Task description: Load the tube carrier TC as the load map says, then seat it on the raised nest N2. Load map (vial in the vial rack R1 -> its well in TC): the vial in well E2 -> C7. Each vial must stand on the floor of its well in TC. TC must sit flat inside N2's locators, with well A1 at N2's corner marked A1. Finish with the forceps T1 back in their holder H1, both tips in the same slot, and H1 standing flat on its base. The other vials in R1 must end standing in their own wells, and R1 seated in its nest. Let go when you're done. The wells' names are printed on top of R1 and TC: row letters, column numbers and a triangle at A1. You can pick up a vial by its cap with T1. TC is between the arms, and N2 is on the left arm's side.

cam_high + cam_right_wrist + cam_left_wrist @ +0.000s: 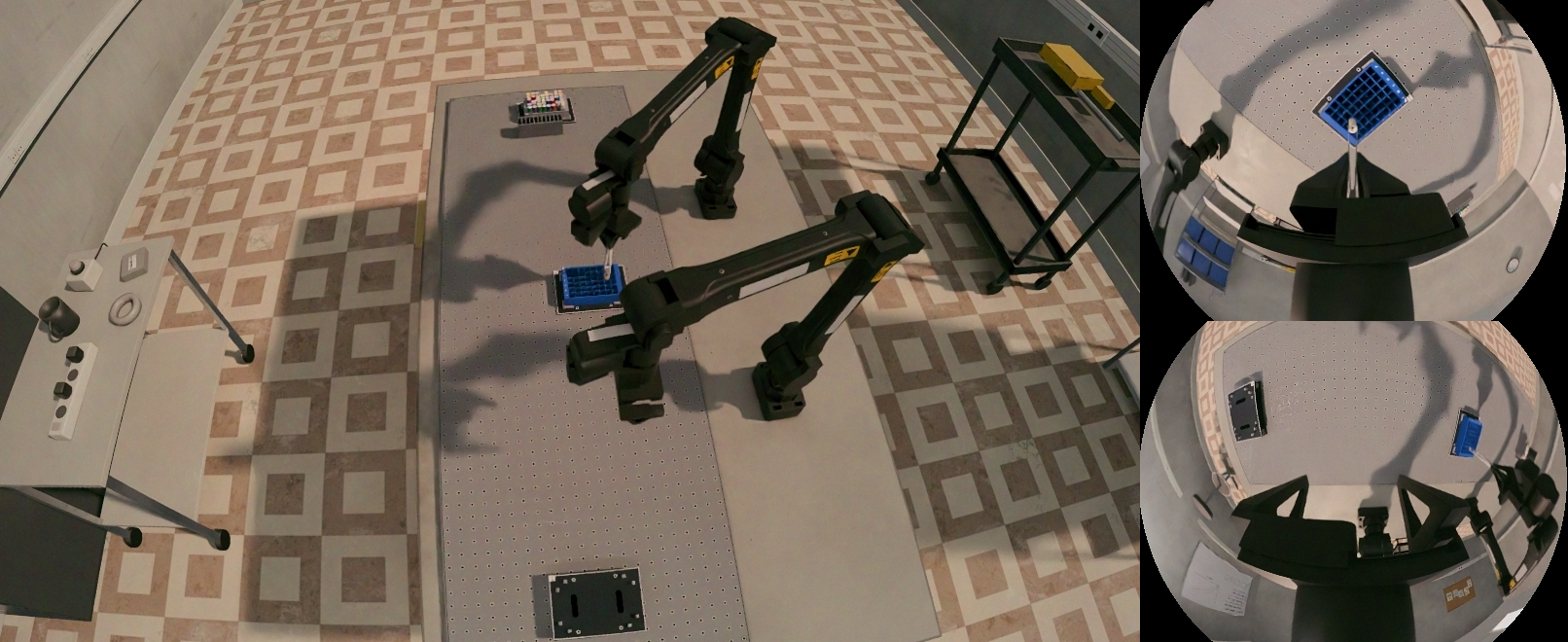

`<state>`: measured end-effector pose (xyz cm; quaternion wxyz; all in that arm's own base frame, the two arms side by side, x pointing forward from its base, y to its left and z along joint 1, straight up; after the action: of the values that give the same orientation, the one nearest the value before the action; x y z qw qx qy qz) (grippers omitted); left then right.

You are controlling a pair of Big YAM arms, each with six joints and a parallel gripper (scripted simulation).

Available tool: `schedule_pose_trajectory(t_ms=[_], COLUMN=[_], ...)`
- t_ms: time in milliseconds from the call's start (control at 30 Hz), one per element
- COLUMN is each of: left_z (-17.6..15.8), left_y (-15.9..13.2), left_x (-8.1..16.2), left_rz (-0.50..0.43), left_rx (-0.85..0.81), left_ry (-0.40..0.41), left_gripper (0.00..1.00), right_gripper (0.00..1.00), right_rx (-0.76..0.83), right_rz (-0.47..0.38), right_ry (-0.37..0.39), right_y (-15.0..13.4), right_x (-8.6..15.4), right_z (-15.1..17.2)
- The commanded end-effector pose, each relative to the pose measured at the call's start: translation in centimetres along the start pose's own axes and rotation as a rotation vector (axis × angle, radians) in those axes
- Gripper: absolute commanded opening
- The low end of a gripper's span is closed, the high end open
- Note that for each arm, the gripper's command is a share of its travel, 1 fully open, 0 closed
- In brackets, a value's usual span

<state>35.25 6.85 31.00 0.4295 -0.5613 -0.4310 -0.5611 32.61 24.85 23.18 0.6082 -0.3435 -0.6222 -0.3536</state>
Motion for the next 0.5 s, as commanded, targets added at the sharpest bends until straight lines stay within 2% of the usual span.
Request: schedule_pose_trajectory(t_ms=[0, 67, 100, 233, 300, 467], left_z=[0.3, 0.3, 0.3, 0.3, 0.3, 0.3], left_y=[0.5, 0.5, 0.5, 0.5, 0.5, 0.5], left_x=[1.4, 1.4, 1.4, 1.4, 1.4, 1.4], left_rz=[-0.031, -0.031, -0.031, -0.031, -0.031, -0.031], left_rx=[0.006, 0.006, 0.006, 0.006, 0.006, 0.006], left_ry=[0.017, 0.017, 0.017, 0.017, 0.017, 0.017], left_gripper=[1.00, 1.00, 1.00, 1.00, 1.00, 1.00], right_gripper=[0.09, 0.09, 0.09, 0.09, 0.09, 0.09], right_rx=[0.002, 0.002, 0.001, 0.001, 0.001, 0.001], right_rz=[-0.013, -0.013, -0.052, -0.059, -0.029, -0.054], right_ry=[-0.002, -0.002, 0.003, 0.004, 0.000, 0.003], right_y=[1.0, 1.0, 0.7, 1.0, 1.5, 1.7], right_x=[0.2, 0.2, 1.7, 2.0, 0.8, 1.8], right_z=[-0.2, -0.2, -0.2, -0.2, -0.1, 0.0])
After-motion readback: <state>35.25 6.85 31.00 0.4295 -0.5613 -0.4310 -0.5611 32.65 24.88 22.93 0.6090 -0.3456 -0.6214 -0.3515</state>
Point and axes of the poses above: on each arm, the point where the finger pads meet when closed, its own x axis back along the fingers, its own z axis across the jaws, y = z × x, the point moved 9 cm from there along x, back along the fingers, and after that the axes turned 13 degrees about -x, right-handed, at the moved point
